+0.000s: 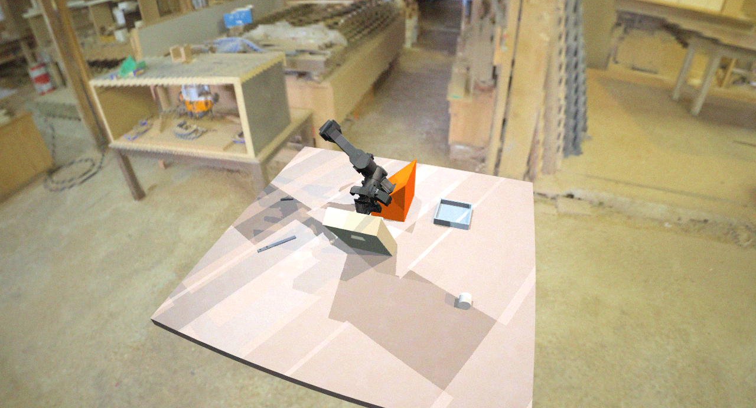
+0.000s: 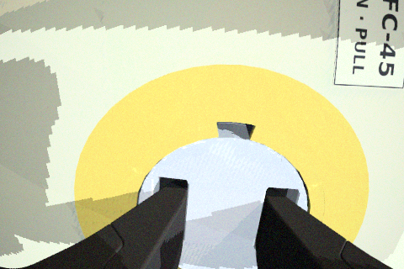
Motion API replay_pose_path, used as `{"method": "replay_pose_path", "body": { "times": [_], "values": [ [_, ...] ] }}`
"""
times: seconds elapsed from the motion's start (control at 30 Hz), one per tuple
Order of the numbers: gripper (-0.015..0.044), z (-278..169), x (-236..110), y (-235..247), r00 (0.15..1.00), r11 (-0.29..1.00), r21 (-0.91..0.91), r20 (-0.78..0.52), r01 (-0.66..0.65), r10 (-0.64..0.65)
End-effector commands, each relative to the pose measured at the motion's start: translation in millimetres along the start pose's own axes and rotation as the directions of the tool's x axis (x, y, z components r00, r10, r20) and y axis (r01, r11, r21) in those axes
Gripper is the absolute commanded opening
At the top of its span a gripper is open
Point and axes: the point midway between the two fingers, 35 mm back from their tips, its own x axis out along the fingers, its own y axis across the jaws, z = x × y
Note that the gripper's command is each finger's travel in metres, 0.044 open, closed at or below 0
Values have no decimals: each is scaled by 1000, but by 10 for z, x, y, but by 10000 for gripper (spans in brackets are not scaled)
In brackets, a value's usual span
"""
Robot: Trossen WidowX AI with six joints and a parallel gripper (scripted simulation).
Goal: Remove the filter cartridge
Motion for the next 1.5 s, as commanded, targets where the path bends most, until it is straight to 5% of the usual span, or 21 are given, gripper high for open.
{"method": "replay_pose_path", "body": {
  "times": [0.0, 0.1, 0.7, 1.47],
  "values": [
    [56, 2, 2, -6, 1000, 1000, 3, 3, 2, -2],
    [0, 2, 2, -6, 1000, 1000, 3, 3, 2, -2],
    [0, -1, 51, 6, 1000, 873, 489, 7, -7, 4],
    [0, -1, 51, 7, 1000, 255, 967, 8, -8, 4]
  ]
}}
